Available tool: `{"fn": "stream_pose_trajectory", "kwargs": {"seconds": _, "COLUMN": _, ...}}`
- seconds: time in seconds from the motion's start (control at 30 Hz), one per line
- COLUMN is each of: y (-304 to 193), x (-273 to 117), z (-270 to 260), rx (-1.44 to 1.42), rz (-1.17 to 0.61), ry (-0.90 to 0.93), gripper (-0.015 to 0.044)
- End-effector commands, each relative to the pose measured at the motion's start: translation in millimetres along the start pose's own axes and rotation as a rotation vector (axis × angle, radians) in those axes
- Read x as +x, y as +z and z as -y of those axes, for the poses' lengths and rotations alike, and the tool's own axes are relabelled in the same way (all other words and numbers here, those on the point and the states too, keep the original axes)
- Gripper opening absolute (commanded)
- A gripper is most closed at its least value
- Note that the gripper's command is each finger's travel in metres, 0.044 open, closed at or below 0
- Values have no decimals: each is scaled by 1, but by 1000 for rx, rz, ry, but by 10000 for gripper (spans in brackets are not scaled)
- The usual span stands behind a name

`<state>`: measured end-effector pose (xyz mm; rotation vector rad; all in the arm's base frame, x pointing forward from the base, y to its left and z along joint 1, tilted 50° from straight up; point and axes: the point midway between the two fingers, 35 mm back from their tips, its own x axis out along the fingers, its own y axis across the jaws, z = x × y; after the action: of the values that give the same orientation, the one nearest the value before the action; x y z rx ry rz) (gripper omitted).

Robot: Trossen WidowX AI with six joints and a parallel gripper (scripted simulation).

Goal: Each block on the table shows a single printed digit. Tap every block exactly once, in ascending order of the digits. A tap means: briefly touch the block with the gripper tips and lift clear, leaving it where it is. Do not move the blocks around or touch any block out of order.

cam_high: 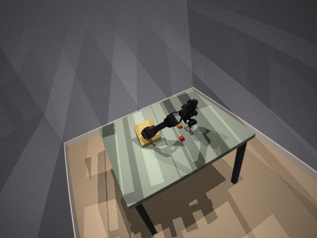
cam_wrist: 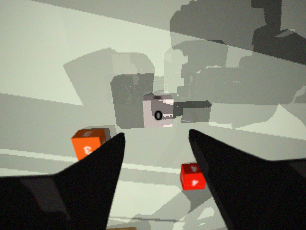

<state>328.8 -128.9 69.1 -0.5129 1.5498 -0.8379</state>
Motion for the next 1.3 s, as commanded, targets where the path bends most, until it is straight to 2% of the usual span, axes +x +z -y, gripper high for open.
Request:
{"fn": "stream_pose_trajectory", "kwargs": {"seconds": 0.0, "y": 0, "x": 9, "z": 1, "rx": -1, "rz": 15, "ry": -5, "gripper": 59}}
{"fn": "stream_pose_trajectory", "kwargs": {"seconds": 0.07, "y": 0, "x": 9, "z": 1, "rx": -1, "rz": 15, "ry": -5, "gripper": 20}}
{"fn": "stream_pose_trajectory", "kwargs": {"seconds": 0.5, "y": 1, "x": 10, "z": 1, "rx": -1, "rz": 15, "ry": -5, "gripper": 20}}
{"fn": "stream_pose_trajectory", "kwargs": {"seconds": 1.27, "y": 1, "x": 39, "z": 1, "rx": -1, "rz": 15, "ry": -6, "gripper": 20}}
